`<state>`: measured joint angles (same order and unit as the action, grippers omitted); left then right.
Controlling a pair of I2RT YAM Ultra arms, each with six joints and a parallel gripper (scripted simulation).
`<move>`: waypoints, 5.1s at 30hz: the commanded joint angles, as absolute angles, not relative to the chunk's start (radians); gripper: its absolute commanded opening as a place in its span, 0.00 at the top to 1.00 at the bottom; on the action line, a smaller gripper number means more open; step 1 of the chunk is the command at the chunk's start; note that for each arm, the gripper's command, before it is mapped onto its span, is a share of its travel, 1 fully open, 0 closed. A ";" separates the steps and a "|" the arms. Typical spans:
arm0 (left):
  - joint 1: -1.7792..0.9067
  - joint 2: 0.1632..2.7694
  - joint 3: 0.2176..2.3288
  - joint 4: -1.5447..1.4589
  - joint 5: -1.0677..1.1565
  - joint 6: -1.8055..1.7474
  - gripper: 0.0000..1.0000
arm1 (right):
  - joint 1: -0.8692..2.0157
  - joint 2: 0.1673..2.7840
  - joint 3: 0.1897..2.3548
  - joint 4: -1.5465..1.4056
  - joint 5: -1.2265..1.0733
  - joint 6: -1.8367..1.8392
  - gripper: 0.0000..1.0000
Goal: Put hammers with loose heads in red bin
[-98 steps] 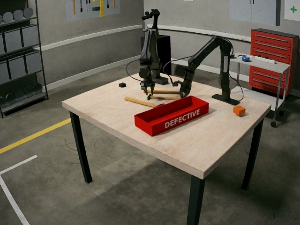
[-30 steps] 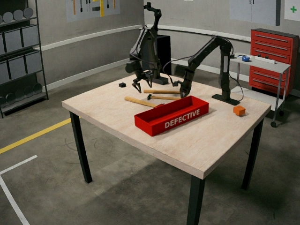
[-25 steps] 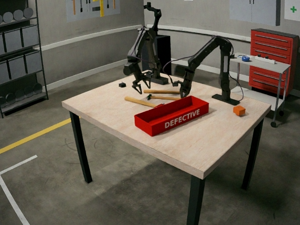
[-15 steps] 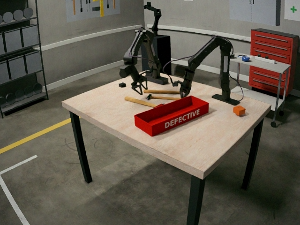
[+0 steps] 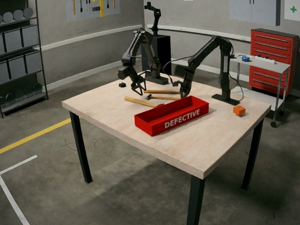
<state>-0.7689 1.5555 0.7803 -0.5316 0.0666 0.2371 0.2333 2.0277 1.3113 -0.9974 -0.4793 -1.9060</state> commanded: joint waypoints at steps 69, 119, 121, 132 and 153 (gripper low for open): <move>-0.748 1.398 0.908 -0.815 0.068 0.259 0.00 | 0.235 2.002 1.408 -0.996 -0.388 -1.098 0.46; -0.748 1.398 0.908 -0.815 0.068 0.259 0.00 | 0.269 2.073 1.569 -0.950 -0.091 0.923 0.46; -0.748 1.398 0.908 -0.815 0.068 0.259 0.00 | 0.271 2.076 1.576 -0.952 -0.078 1.007 0.46; -0.748 1.398 0.908 -0.815 0.068 0.259 0.00 | 0.280 2.095 1.609 -0.947 -0.015 1.420 0.46; -0.748 1.398 0.908 -0.815 0.068 0.259 0.00 | 0.254 2.134 1.621 -1.028 0.000 1.737 0.46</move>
<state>-0.7612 1.4029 0.8932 -0.8085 0.0677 0.2523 0.2653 2.1551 1.5860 -1.0096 -0.0067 1.7248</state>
